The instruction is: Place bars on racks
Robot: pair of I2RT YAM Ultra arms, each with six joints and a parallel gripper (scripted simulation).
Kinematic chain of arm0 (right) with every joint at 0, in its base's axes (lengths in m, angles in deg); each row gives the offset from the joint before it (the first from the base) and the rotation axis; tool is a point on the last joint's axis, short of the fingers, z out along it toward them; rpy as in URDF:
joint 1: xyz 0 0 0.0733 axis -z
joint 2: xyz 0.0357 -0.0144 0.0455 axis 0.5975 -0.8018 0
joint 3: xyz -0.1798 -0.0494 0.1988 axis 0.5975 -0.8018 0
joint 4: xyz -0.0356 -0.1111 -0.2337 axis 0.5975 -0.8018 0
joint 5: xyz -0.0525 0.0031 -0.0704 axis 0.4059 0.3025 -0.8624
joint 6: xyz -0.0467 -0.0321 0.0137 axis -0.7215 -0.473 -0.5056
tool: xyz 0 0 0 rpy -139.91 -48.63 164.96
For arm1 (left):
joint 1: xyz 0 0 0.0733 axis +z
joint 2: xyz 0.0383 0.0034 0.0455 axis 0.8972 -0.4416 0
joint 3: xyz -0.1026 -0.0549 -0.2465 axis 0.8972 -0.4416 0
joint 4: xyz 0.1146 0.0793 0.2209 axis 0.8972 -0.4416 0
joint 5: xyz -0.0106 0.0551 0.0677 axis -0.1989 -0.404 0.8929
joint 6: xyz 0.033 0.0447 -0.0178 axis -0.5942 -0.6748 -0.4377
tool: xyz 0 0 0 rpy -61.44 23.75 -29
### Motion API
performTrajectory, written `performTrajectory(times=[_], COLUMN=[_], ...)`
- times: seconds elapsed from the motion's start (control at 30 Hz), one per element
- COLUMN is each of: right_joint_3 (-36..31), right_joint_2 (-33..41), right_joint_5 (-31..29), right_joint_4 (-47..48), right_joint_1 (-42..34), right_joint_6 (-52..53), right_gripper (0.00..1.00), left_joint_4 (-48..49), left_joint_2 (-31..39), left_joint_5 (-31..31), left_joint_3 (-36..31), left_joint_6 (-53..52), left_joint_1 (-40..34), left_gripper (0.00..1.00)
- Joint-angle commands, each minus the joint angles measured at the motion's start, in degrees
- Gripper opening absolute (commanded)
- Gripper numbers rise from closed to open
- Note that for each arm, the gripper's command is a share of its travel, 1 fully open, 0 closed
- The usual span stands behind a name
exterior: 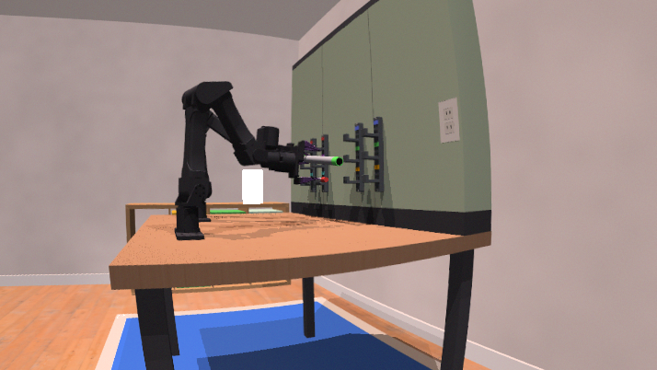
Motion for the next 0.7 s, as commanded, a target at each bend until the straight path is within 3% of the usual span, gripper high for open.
performTrajectory(times=[0.0,0.67], right_joint_3=[2.51,3.43], right_joint_2=[2.50,3.25], right_joint_5=[0.11,0.39], right_joint_4=[-0.41,-2.09], right_joint_1=[0.15,0.43], right_joint_6=[0.15,0.14], right_gripper=[1.00,1.00], left_joint_4=[4.00,4.52], left_joint_2=[2.68,2.64], left_joint_5=[-0.33,-0.52], left_joint_3=[2.57,2.05], left_joint_6=[1.65,1.64], left_joint_1=[0.11,0.30], left_gripper=[0.00,0.00])
